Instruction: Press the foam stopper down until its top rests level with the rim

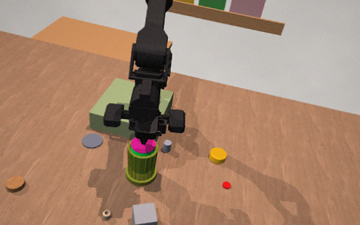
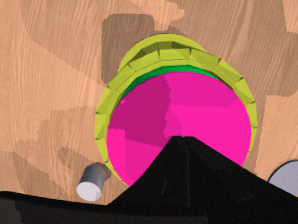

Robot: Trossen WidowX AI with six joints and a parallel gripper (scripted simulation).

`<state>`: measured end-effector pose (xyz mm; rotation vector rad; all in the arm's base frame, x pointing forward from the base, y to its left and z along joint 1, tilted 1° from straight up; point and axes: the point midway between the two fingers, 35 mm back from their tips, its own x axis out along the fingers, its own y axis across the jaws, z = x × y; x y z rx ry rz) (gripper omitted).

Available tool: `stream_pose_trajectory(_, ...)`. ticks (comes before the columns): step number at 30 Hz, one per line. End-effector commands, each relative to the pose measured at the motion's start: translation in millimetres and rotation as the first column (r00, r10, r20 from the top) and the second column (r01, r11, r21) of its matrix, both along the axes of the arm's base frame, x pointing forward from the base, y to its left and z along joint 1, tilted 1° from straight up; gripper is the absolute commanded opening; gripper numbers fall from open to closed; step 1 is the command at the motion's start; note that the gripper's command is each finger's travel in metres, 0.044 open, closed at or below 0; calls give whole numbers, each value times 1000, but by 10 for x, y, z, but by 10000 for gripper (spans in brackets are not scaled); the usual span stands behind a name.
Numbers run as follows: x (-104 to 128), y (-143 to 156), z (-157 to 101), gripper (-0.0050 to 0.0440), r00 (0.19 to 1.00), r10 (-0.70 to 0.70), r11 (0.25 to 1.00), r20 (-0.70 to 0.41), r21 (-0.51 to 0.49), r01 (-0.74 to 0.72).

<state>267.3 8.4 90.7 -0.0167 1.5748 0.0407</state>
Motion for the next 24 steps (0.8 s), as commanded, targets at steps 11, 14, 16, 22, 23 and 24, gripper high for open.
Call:
stream_pose_trajectory(11, 8, -2, 18, 0, 1000, -2, 1000, 13, -2, 2)
stream_pose_trajectory(14, 6, -2, 15, 0, 1000, -2, 1000, 13, -2, 2)
stream_pose_trajectory(16, 4, -2, 13, 0, 1000, -2, 1000, 13, -2, 2)
stream_pose_trajectory(22, -2, -2, 4, 0, 1000, -2, 1000, 13, -2, 2)
stream_pose_trajectory(23, -3, -2, 3, 0, 1000, -2, 1000, 13, -2, 2)
stream_pose_trajectory(24, -3, -3, 2, 0, 1000, -2, 1000, 13, -2, 2)
